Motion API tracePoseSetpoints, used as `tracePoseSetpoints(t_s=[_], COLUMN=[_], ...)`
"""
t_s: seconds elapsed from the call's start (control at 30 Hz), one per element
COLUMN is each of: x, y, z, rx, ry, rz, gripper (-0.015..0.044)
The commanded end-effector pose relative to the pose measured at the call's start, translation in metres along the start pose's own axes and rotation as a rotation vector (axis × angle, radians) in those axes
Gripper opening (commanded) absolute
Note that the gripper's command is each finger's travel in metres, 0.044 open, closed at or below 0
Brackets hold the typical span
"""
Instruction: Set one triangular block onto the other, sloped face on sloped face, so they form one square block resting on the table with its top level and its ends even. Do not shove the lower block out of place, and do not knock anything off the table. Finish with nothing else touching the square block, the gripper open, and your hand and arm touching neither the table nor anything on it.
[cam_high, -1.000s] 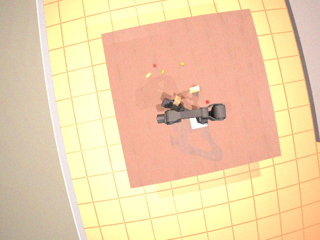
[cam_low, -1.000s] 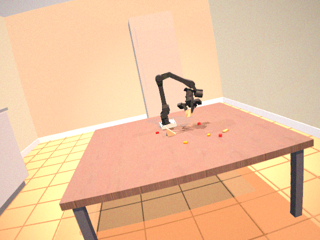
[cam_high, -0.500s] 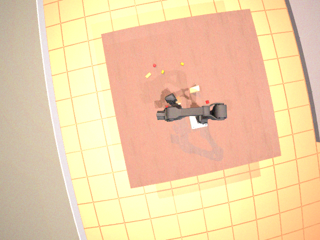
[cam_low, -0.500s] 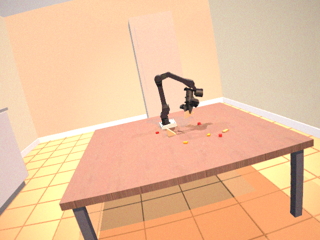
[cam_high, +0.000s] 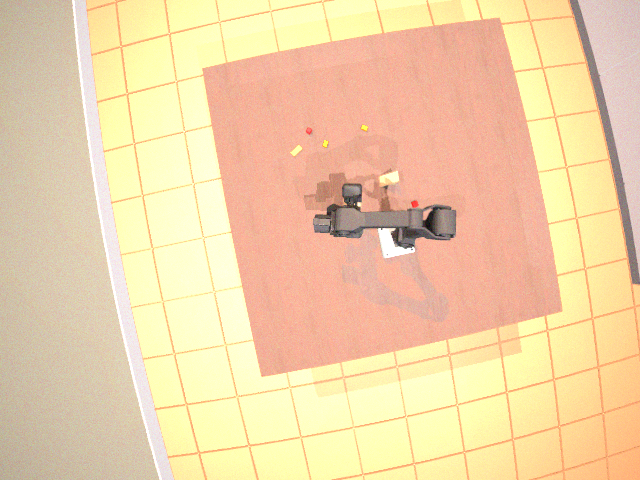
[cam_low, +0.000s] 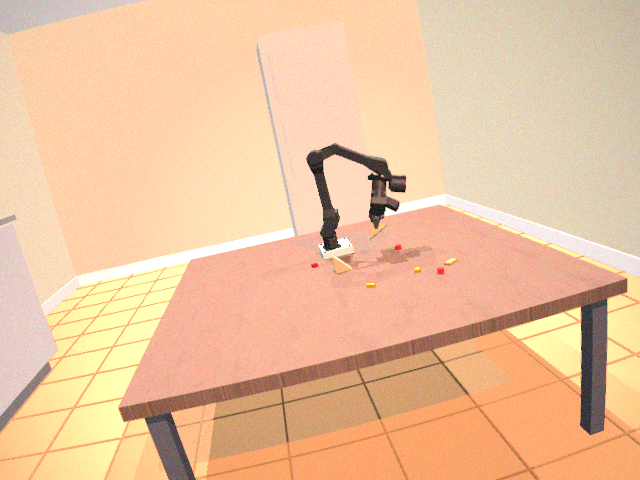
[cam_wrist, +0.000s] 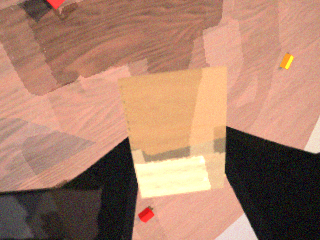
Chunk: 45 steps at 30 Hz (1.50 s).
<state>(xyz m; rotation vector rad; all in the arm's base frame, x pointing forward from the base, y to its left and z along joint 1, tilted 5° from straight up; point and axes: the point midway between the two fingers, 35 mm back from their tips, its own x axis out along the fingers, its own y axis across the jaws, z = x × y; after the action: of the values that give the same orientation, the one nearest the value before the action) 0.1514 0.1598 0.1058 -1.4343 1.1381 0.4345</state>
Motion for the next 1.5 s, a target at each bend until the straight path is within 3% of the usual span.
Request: tracePoseSetpoints(t_s=[0.0,1.47], x=[-0.0009,-0.0008], y=[-0.0014,-0.0088], z=[0.0010,-0.0003], rx=[0.134,1.616], ry=[-0.008,0.175], rz=[0.027,0.301], gripper=[0.0000,0.0000])
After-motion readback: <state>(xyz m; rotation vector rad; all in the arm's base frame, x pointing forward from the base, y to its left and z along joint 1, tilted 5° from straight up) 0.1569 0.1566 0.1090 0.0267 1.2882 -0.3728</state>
